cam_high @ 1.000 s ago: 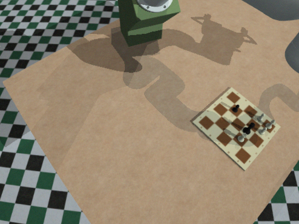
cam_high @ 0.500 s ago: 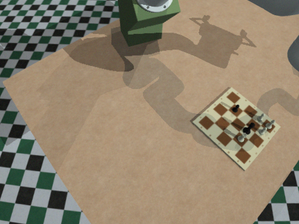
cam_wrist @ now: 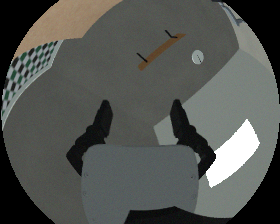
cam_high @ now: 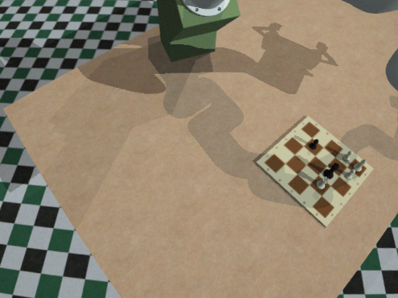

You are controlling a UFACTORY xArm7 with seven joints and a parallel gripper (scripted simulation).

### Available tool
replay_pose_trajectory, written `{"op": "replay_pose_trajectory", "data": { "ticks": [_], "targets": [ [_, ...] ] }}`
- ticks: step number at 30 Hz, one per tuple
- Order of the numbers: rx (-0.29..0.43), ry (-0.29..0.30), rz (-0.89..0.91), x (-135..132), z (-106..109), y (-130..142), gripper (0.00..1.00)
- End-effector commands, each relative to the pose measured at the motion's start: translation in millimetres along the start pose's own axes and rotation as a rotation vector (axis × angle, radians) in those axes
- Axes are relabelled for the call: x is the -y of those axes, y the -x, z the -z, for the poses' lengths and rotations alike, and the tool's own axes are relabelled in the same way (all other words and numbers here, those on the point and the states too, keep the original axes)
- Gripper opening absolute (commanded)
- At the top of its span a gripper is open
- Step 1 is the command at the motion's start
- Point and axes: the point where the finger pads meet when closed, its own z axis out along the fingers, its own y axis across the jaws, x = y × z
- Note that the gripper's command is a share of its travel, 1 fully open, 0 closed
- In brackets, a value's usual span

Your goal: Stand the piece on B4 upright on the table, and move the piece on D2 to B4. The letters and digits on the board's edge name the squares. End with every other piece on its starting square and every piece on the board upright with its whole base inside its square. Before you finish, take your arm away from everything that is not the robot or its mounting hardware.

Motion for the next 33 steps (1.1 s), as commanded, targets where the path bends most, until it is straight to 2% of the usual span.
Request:
{"op": "replay_pose_trajectory", "data": {
  "ticks": [1, 11, 13, 28, 30, 33],
  "targets": [
    [-0.061, 0.003, 0.118, -4.4, 14.4, -6.5, 1.0],
    [-0.061, 0.003, 0.118, -4.4, 14.4, -6.5, 1.0],
    [-0.209, 0.024, 0.353, -5.5, 54.7, -34.0, 1.0],
    [-0.216, 0.025, 0.365, -5.5, 54.7, -34.0, 1.0],
    [-0.375, 0.07, 0.589, -6.8, 104.2, -63.2, 1.0],
    [-0.378, 0.071, 0.593, -6.8, 104.2, -63.2, 1.0]
  ]
}}
